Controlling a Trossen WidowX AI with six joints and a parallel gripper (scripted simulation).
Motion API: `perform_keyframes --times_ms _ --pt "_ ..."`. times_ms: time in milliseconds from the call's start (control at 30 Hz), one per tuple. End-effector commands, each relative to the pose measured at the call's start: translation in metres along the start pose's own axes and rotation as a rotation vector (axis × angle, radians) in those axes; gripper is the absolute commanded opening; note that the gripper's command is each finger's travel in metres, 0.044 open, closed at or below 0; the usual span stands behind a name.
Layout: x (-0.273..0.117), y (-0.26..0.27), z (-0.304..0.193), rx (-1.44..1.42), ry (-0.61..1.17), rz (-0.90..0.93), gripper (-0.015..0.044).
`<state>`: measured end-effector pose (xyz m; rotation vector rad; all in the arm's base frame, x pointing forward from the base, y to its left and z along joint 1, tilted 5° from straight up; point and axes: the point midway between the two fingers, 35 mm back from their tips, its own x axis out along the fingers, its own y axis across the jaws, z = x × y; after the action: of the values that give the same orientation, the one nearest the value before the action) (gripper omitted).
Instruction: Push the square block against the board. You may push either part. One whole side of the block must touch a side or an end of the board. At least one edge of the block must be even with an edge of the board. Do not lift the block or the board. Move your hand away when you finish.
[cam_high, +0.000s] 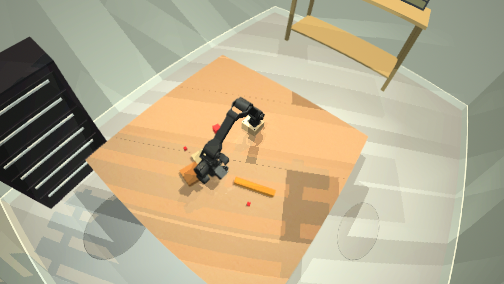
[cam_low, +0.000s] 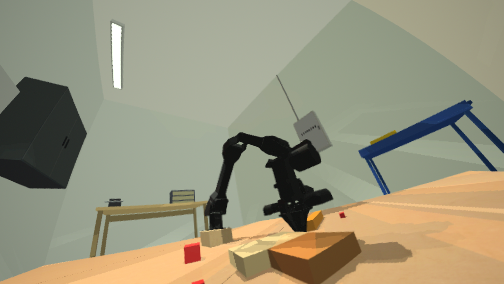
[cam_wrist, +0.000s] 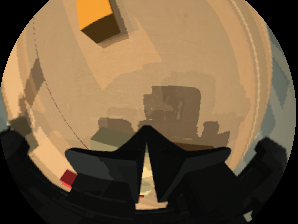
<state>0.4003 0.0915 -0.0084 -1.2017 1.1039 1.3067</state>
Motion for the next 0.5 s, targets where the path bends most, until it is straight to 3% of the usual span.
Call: perform_keyframes --times_ms 0,467 --pt "0.000 -0.001 0.003 -0.001 0.003 -0.002 0.0000" --pt "0.000 -0.001 0.026 -0.001 0.001 -0.002 0.0000"
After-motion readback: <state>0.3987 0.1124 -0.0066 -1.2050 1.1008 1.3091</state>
